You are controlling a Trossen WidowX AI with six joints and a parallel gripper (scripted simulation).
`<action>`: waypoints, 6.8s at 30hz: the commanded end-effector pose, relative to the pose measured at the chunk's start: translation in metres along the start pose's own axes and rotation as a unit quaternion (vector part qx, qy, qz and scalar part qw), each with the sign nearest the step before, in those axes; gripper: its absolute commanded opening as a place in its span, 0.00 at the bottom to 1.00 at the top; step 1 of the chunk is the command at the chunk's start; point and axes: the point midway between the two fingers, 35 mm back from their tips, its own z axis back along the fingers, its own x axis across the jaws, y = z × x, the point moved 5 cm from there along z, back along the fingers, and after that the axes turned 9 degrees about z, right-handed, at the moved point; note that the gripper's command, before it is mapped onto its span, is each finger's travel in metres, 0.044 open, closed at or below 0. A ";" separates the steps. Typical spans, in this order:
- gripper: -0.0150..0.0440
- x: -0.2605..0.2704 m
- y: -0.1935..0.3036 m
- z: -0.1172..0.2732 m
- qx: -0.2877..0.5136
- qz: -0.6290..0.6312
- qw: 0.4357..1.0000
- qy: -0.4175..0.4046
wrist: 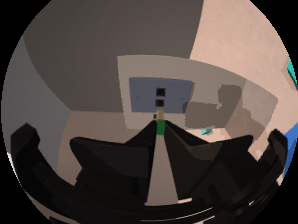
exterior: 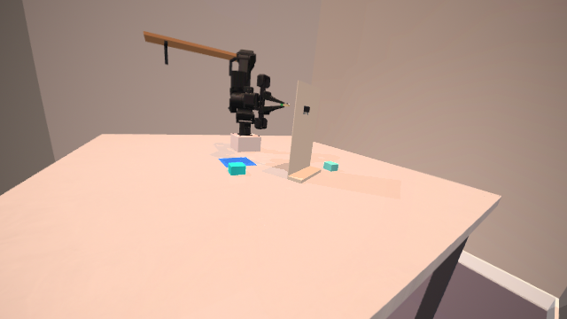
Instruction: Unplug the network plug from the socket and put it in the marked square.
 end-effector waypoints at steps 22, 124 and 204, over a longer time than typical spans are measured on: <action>0.25 0.049 0.008 0.014 0.004 0.002 1.000 0.000; 0.25 -0.118 0.038 0.102 -0.421 -0.250 0.742 0.457; 0.52 -0.138 0.043 0.105 -0.423 -0.252 0.741 0.456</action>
